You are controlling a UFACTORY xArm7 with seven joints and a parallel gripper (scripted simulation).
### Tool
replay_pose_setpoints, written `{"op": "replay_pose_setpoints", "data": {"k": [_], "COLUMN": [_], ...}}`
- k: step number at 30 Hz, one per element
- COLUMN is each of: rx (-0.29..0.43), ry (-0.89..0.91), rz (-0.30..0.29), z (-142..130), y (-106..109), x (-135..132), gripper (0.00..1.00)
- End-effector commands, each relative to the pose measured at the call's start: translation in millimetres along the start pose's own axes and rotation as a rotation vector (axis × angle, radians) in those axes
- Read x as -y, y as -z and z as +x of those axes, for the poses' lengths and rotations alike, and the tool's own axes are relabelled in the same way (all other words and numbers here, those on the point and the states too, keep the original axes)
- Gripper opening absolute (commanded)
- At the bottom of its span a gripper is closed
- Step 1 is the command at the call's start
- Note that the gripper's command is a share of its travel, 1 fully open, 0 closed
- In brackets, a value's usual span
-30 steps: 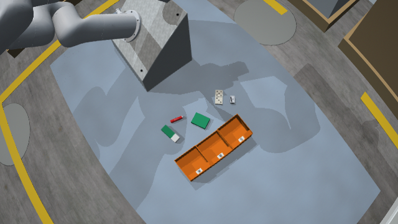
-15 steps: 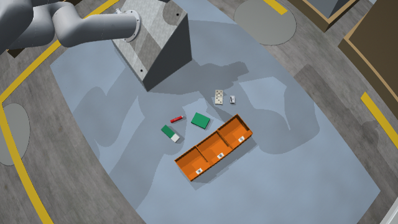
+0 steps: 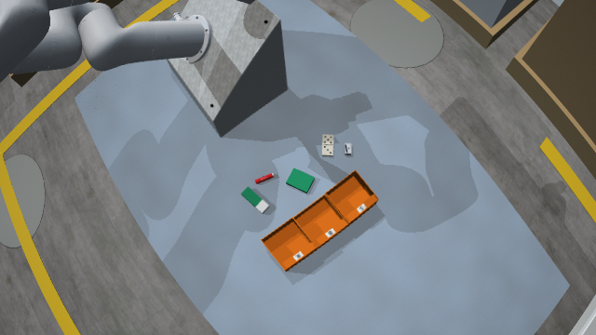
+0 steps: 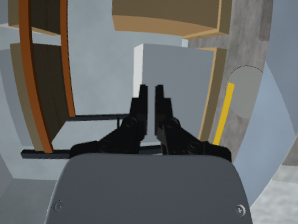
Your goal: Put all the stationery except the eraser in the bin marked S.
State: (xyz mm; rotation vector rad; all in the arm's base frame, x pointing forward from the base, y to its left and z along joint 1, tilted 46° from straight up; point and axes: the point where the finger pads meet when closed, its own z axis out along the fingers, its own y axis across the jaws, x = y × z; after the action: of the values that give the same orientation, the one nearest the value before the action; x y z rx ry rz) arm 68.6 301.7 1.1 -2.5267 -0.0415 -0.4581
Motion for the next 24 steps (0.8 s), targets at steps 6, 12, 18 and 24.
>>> {"op": "replay_pose_setpoints", "data": {"k": [6,12,18,24], "rx": [-0.041,-0.041,-0.041,-0.068], "ry": [-0.142,-0.141,-0.141,-0.237], "rz": [0.006,0.007,0.007,0.009], "z": [0.0,3.9,10.9,24.8], "y": [-11.1,-13.9,-7.7,-11.0], "x": [-46.9,-46.2,-2.7,13.0], "gripper": [0.07,0.07,0.07,0.07]}}
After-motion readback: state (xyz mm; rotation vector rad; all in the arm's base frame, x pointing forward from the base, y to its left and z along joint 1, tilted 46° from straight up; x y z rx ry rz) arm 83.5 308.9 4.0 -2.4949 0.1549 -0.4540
